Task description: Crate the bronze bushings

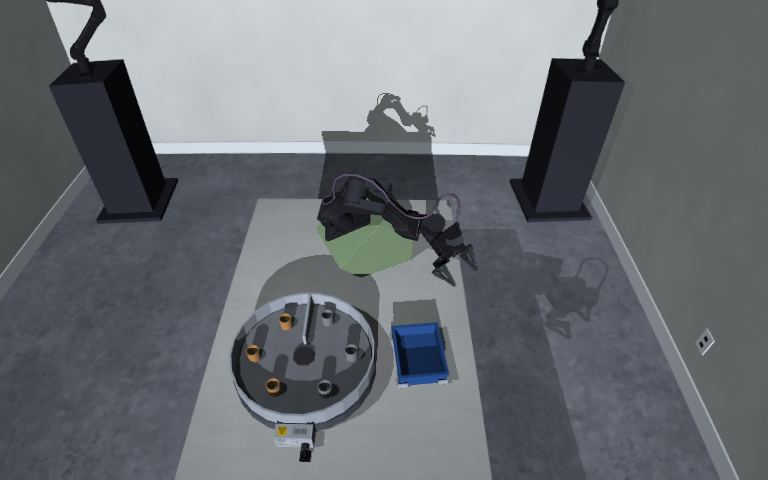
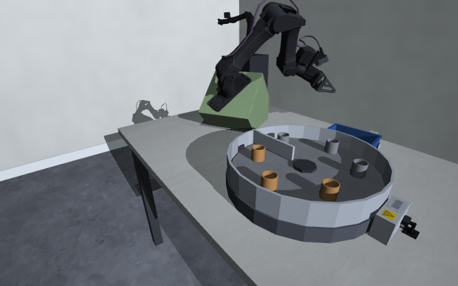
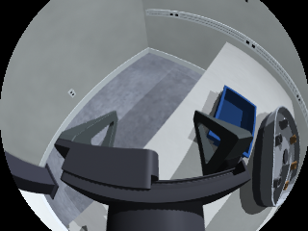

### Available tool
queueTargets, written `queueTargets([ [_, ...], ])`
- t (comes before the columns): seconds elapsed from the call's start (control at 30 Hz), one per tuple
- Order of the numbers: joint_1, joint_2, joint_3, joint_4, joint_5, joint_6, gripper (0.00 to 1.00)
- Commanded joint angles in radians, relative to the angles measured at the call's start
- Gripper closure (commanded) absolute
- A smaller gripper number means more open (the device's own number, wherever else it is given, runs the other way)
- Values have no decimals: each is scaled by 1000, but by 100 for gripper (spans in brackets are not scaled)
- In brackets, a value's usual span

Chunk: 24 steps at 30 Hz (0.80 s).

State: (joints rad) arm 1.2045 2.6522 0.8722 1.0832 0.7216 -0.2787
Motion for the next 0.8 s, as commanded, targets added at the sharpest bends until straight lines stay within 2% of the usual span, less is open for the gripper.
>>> queueTargets([
  [0.0,21,-20,12,16,-9,-1,0],
  [0.53,21,-20,12,16,-9,-1,0],
  [0.77,-19,-49,33,-47,-1,15,0],
])
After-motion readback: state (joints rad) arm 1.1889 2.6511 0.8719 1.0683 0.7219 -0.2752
